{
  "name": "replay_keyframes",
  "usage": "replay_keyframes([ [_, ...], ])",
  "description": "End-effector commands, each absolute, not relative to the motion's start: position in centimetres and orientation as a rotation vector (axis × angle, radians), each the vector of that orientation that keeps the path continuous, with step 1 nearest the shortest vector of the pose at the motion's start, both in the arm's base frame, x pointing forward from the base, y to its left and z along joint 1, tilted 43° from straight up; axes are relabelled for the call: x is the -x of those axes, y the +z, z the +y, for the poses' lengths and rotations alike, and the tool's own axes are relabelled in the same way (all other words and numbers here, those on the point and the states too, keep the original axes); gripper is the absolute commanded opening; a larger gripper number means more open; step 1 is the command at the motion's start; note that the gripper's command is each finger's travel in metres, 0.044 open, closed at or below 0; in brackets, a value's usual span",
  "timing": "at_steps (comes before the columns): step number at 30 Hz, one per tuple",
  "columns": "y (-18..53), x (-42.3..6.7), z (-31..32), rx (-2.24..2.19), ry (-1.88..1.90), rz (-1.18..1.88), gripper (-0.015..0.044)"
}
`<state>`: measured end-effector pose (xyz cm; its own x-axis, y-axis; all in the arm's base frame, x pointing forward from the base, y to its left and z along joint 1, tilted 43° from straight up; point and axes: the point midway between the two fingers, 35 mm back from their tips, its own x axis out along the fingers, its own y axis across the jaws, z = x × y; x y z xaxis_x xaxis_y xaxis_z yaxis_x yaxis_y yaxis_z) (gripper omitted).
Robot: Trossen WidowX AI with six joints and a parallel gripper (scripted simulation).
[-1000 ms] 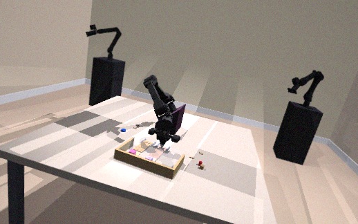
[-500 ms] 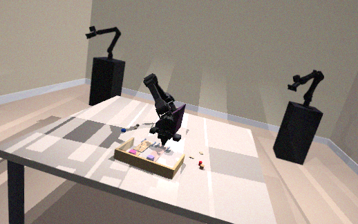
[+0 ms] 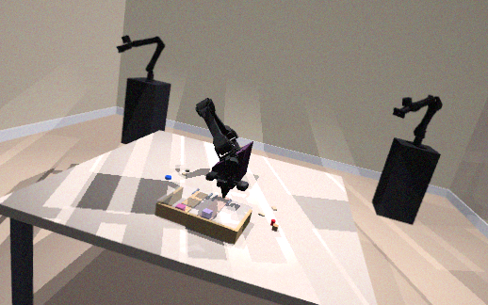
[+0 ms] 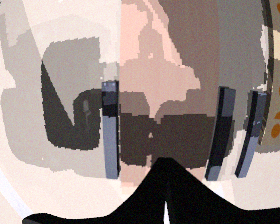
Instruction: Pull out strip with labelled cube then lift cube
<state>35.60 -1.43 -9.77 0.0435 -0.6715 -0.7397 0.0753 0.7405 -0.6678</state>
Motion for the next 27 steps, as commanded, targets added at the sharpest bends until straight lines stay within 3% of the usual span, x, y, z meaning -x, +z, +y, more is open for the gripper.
replay_keyframes([
  [1, -10.2, -34.2, -1.8, 0.525, -0.618, 1.448, 0.0],
  [27, -10.6, -30.4, -1.7, 0.526, -0.617, 1.45, 0.0],
])
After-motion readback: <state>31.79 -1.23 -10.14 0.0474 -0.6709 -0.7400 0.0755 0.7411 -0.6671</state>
